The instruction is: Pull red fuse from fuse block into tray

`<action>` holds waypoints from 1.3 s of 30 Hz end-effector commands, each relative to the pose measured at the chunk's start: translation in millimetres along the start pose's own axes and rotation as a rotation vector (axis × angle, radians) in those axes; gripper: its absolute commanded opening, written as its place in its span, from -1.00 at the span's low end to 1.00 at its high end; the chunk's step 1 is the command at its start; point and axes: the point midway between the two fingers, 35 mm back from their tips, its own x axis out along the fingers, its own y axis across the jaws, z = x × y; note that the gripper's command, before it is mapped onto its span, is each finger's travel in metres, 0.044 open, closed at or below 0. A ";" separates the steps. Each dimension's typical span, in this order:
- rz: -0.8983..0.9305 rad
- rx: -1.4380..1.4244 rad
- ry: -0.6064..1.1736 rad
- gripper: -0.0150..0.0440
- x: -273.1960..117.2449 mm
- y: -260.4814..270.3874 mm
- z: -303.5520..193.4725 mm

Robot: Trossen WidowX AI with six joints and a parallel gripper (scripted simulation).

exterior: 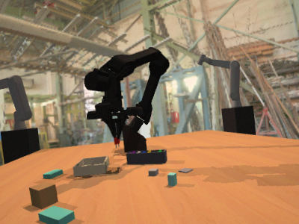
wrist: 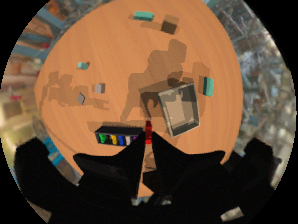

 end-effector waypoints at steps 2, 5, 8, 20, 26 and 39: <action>-0.004 -0.003 -0.001 -0.49 -0.9 -29.5 8.5; -0.002 -0.004 0.000 -0.49 0.2 -48.3 12.2; 0.001 -0.005 0.002 -0.49 1.7 -67.2 14.9; 0.007 -0.008 0.004 -0.49 8.9 -95.9 17.1; 0.007 -0.008 0.004 -0.49 18.7 -95.8 17.4; 0.008 -0.008 0.004 -0.49 39.6 -95.4 16.9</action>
